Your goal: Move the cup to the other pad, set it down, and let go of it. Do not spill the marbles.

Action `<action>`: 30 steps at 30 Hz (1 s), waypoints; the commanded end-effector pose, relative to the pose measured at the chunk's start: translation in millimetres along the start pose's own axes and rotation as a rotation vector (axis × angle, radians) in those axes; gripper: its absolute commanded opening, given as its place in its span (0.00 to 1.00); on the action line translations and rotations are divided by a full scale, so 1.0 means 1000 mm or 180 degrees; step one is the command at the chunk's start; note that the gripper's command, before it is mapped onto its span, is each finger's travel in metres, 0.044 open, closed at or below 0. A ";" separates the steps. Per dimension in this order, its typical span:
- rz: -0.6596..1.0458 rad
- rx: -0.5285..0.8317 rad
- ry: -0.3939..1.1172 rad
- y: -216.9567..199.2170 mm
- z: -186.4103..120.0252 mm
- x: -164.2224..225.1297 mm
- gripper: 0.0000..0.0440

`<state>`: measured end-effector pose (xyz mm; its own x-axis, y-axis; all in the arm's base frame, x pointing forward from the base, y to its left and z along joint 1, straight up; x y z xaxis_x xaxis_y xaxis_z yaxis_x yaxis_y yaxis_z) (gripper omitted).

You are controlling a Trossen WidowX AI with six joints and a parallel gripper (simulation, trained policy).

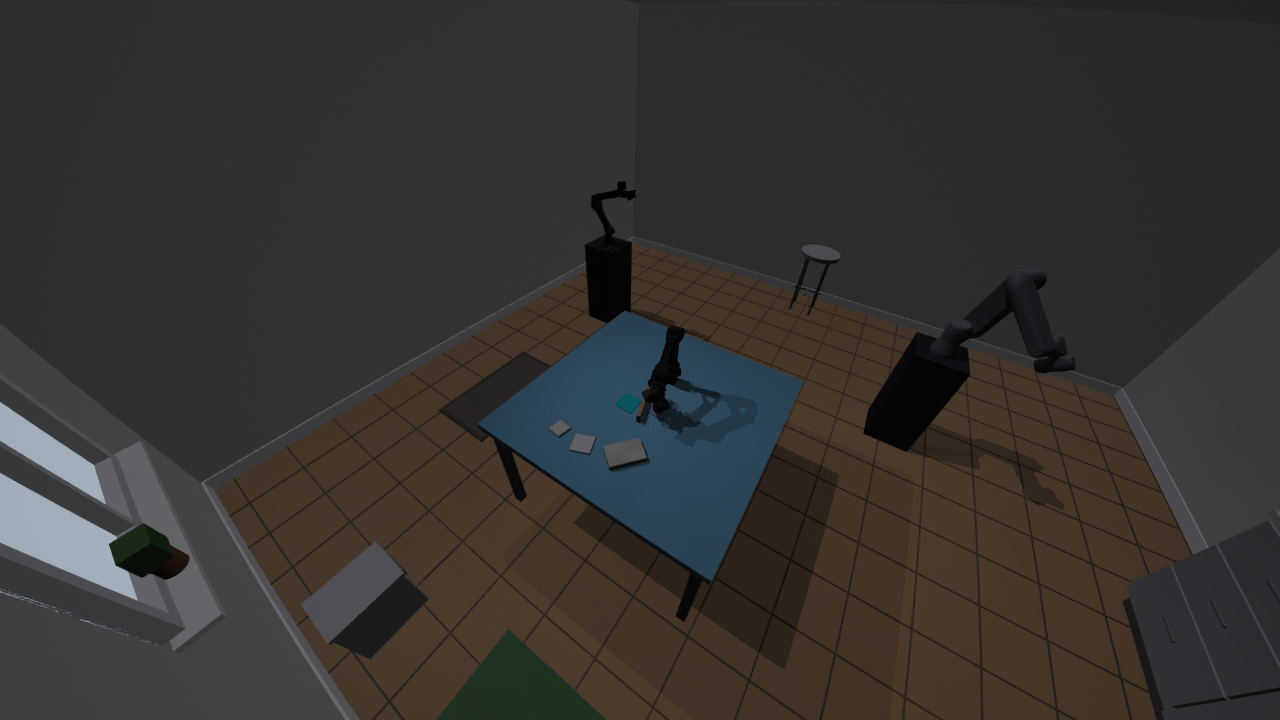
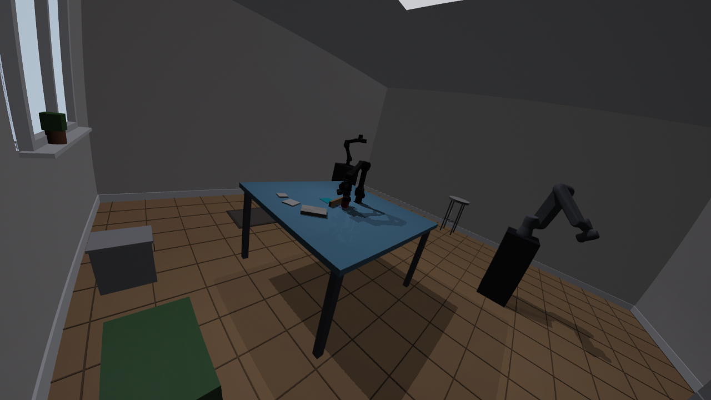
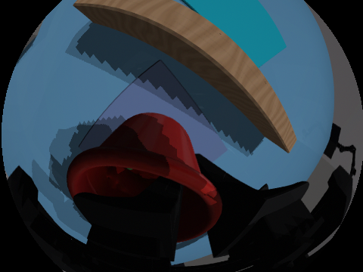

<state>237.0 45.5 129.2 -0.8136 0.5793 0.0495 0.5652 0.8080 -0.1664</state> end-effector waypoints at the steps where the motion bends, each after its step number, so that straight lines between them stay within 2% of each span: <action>1: -0.0009 0.0004 -0.0018 -0.001 0.001 -0.001 0.04; 14: 0.0134 -0.0134 -0.0099 -0.001 -0.016 -0.005 0.02; 30: 0.0492 -0.0356 -0.0201 -0.014 -0.059 -0.014 0.00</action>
<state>247.9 35.8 177.0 -0.7421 0.6701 -0.0158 0.6687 0.7385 -0.0862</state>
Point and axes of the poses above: the point midway between the two fingers, 35 mm back from their tips, its own z axis out along the fingers, its own y axis across the jaws, x = y × z, the point moved 7 cm from there along -z, back along the fingers, and after that the axes turned 5 degrees about -z, right-handed, at the moved point
